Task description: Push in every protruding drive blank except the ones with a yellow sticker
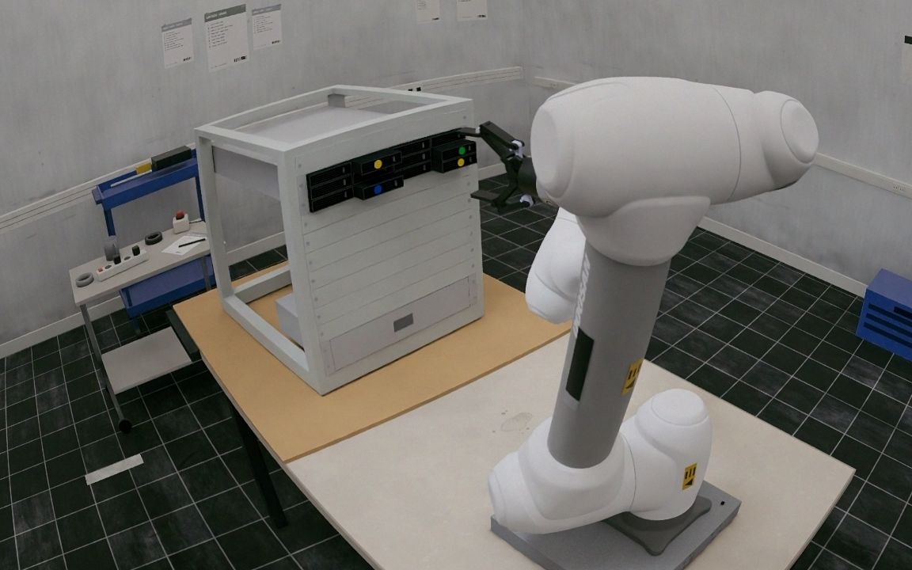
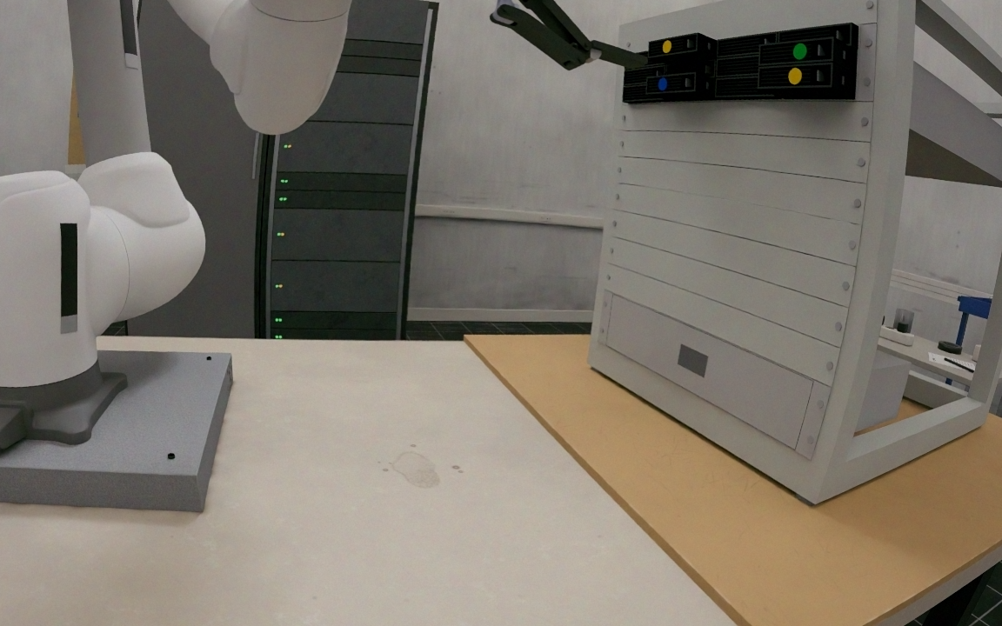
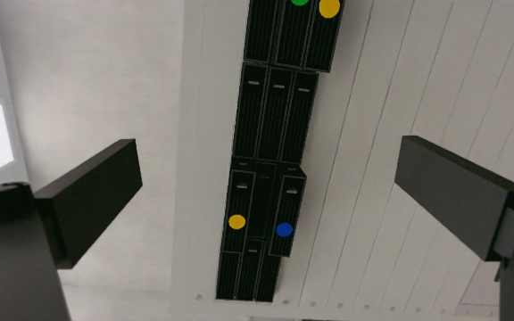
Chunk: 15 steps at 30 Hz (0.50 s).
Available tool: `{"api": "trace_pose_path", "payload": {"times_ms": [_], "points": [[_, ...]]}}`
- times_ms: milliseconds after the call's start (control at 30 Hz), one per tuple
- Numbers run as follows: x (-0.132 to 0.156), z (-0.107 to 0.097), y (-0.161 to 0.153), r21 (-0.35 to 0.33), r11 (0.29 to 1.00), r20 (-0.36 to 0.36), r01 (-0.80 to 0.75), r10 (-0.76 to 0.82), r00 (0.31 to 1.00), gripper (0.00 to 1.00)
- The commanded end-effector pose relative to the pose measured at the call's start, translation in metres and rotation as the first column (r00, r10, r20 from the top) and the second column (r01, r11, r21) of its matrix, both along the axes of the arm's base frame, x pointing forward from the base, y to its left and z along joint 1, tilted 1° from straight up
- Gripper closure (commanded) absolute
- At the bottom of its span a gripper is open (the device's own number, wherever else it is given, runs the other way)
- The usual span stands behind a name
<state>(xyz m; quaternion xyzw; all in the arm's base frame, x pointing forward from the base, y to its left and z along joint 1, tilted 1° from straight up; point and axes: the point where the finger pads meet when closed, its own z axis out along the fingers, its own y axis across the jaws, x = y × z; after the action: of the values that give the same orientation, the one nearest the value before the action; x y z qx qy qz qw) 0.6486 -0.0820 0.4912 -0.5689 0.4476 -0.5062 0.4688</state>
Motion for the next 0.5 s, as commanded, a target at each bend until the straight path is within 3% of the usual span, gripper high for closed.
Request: {"api": "trace_pose_path", "payload": {"times_ms": [0, 467], "points": [[-0.007, -0.004, 0.0, 0.021, 1.0, 0.004, -0.003, 0.003, 1.0, 0.0], [-0.039, -0.025, 0.0, 0.116, 0.993, 0.022, -0.009, 0.007, 1.0, 0.0]]}}
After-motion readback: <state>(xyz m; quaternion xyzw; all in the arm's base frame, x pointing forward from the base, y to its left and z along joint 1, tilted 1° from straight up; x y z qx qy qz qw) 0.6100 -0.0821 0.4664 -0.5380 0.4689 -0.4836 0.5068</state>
